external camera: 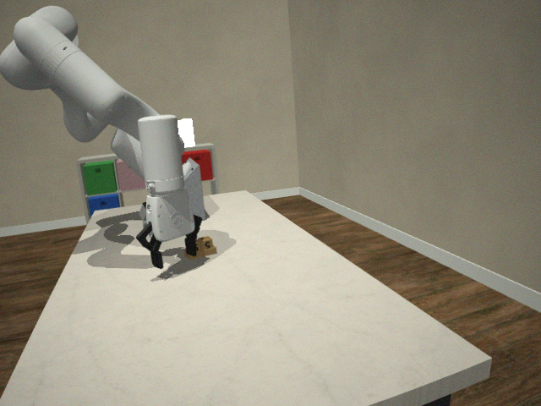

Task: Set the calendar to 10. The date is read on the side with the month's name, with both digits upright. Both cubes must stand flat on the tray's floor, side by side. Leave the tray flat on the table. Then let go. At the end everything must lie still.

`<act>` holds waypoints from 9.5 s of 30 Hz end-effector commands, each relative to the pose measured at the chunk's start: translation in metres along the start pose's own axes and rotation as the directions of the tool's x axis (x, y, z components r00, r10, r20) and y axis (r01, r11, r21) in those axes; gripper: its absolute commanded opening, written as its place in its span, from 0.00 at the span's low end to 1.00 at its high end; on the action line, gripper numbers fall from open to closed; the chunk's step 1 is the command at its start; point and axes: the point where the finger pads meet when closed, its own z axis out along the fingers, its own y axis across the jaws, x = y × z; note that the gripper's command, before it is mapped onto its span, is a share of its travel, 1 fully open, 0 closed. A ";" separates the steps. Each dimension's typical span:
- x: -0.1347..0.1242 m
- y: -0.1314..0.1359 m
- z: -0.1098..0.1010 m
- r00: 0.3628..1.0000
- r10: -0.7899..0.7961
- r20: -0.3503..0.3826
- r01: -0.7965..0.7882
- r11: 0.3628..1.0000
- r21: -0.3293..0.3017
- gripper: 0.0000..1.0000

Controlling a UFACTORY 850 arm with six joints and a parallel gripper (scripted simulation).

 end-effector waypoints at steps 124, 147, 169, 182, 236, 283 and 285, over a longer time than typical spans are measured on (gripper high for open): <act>-0.001 -0.001 -0.059 1.000 0.001 0.002 -0.001 1.000 0.001 1.00; 0.008 0.036 -0.066 0.871 0.492 0.003 -0.492 0.871 -0.004 1.00; 0.026 0.084 -0.074 0.325 0.946 -0.001 -0.946 0.325 -0.005 1.00; 0.040 0.113 -0.078 -0.130 0.992 -0.001 -0.992 -0.130 -0.003 1.00; 0.046 0.124 -0.080 -0.321 0.947 0.000 -0.947 -0.321 -0.002 0.47; 0.047 0.125 -0.031 -0.321 0.947 0.000 -0.947 -0.321 -0.002 0.47; 0.047 0.125 -0.030 -0.321 0.947 0.000 -0.947 -0.321 -0.002 0.47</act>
